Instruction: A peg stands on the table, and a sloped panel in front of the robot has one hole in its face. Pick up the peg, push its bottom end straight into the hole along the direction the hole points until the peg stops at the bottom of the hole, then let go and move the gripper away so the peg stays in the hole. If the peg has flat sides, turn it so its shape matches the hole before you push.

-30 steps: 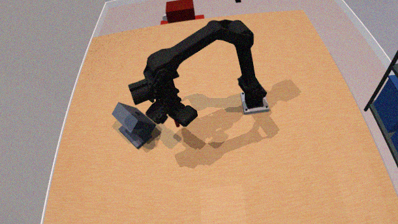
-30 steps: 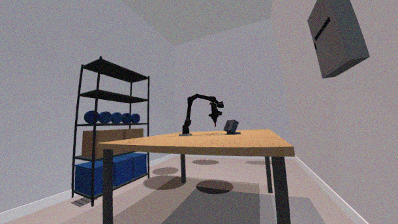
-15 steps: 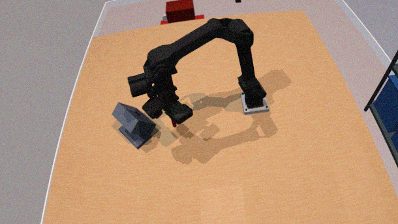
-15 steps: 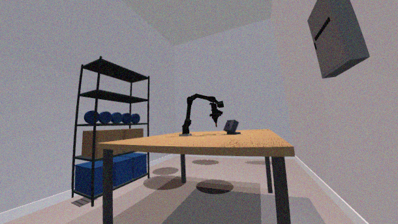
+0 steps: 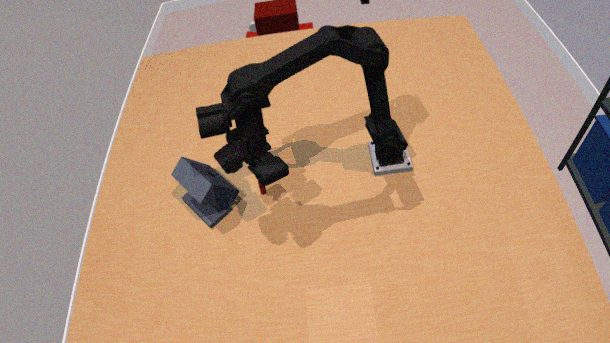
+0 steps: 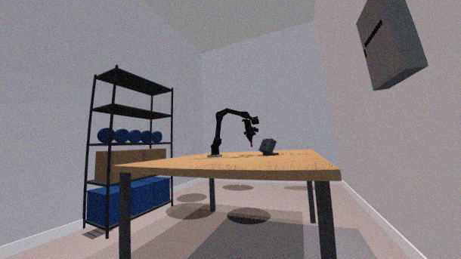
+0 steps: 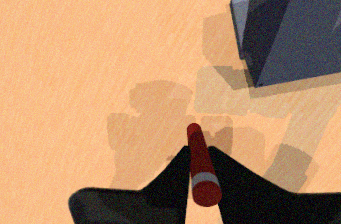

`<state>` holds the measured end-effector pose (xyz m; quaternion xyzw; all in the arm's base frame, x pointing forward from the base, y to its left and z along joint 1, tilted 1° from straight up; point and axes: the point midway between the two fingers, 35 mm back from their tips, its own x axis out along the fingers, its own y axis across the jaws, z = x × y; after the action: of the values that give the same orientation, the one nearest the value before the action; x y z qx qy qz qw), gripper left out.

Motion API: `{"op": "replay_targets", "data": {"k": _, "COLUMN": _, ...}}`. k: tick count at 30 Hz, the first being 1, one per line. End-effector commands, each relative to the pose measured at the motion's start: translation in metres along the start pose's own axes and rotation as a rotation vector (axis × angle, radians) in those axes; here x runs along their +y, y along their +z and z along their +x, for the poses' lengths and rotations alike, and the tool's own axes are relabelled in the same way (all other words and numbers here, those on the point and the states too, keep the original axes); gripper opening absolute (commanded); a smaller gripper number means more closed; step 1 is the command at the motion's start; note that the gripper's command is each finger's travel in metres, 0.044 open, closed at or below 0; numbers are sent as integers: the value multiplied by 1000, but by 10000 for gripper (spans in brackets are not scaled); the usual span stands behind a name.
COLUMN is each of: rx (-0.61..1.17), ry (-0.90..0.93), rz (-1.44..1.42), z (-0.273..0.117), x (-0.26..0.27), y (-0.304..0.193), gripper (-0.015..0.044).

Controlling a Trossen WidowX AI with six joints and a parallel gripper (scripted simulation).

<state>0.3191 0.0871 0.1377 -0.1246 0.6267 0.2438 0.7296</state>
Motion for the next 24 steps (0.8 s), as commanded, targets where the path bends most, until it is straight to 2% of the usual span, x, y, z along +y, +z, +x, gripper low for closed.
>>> {"op": "replay_targets", "data": {"k": 1, "rx": -16, "ry": 16, "rz": 29, "z": 1, "x": -2, "y": -1, "gripper": 0}}
{"op": "replay_targets", "data": {"k": 24, "rx": -136, "ry": 93, "rz": 185, "z": 0, "x": -25, "y": 1, "gripper": 0}}
